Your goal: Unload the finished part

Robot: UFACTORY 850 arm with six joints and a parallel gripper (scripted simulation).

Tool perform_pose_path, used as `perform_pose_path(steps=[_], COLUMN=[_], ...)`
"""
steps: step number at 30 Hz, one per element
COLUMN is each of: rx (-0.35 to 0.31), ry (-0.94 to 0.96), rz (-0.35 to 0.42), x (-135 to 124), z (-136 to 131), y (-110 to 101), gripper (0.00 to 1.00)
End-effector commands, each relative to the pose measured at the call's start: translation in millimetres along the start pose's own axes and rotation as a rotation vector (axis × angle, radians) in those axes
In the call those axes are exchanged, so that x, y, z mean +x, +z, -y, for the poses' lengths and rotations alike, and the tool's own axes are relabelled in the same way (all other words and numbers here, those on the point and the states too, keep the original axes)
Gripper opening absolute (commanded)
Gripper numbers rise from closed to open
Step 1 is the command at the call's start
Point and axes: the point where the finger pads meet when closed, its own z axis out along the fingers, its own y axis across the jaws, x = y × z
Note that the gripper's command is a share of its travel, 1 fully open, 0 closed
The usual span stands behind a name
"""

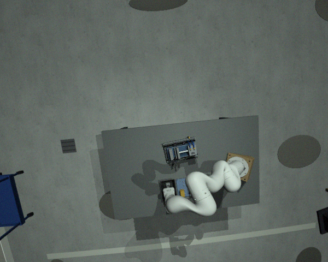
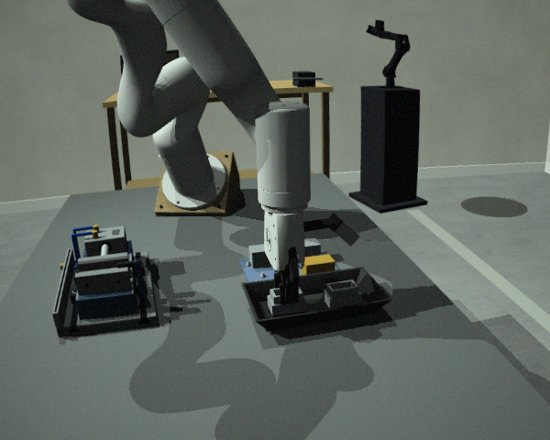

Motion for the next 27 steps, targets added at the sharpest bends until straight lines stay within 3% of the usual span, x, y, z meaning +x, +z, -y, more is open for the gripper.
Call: perform_pose_path(steps=[1, 27], rx=[-0.001, -0.001], ry=[0.001, 0.001], rz=[-0.001, -0.001], x=[0.2, 0.2], z=[-0.7, -0.7], y=[0.9, 3.2], gripper=[0.00, 0.00])
